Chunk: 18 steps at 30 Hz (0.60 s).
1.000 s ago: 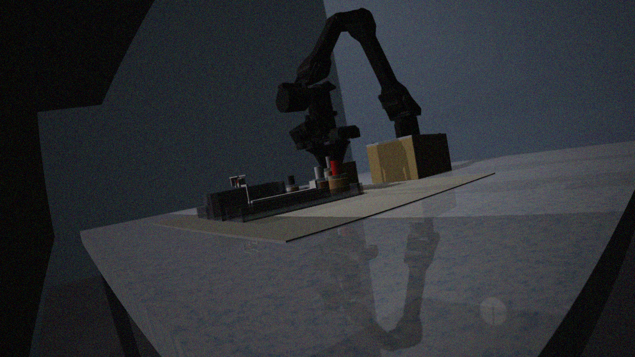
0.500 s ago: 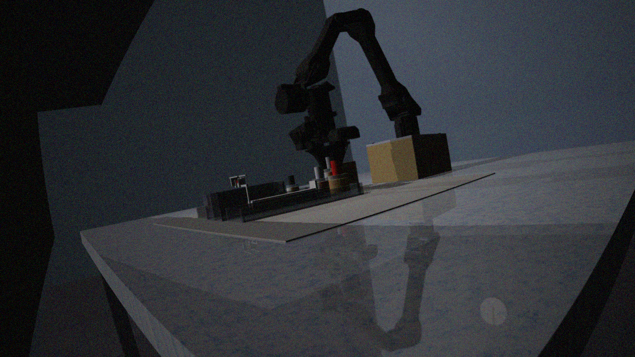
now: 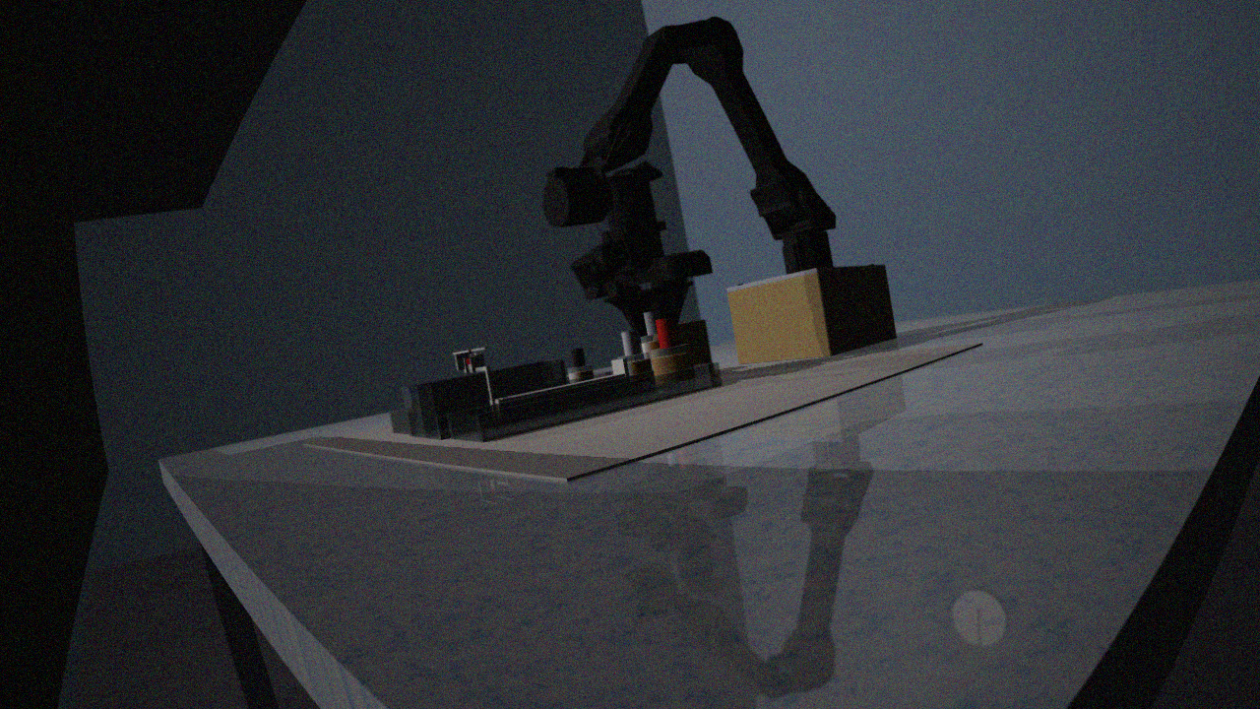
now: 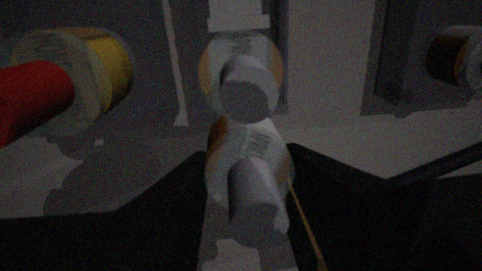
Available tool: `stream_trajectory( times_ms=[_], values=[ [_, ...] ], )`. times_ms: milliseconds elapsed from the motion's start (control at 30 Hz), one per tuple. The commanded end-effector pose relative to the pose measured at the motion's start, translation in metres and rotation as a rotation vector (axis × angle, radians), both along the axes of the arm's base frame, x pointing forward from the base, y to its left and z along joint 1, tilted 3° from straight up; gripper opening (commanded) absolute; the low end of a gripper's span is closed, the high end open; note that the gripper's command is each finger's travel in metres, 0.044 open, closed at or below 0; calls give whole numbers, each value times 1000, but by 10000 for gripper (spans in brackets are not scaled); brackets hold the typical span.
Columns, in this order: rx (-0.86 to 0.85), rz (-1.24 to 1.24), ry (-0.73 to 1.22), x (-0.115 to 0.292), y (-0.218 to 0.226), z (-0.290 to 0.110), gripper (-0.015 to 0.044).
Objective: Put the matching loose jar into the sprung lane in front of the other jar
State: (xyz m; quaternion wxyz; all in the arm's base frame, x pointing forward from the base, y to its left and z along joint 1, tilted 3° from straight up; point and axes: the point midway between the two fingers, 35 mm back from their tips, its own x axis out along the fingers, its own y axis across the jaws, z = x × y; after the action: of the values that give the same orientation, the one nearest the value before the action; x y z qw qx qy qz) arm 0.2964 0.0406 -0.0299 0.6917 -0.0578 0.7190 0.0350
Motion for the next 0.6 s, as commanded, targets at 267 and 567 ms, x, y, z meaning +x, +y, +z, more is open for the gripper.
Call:
stream_trajectory(
  times_ms=[267,567],
  values=[
    [1,5,-29,14,1,2,0],
    [1,5,-30,17,2,2,0]
  ],
)
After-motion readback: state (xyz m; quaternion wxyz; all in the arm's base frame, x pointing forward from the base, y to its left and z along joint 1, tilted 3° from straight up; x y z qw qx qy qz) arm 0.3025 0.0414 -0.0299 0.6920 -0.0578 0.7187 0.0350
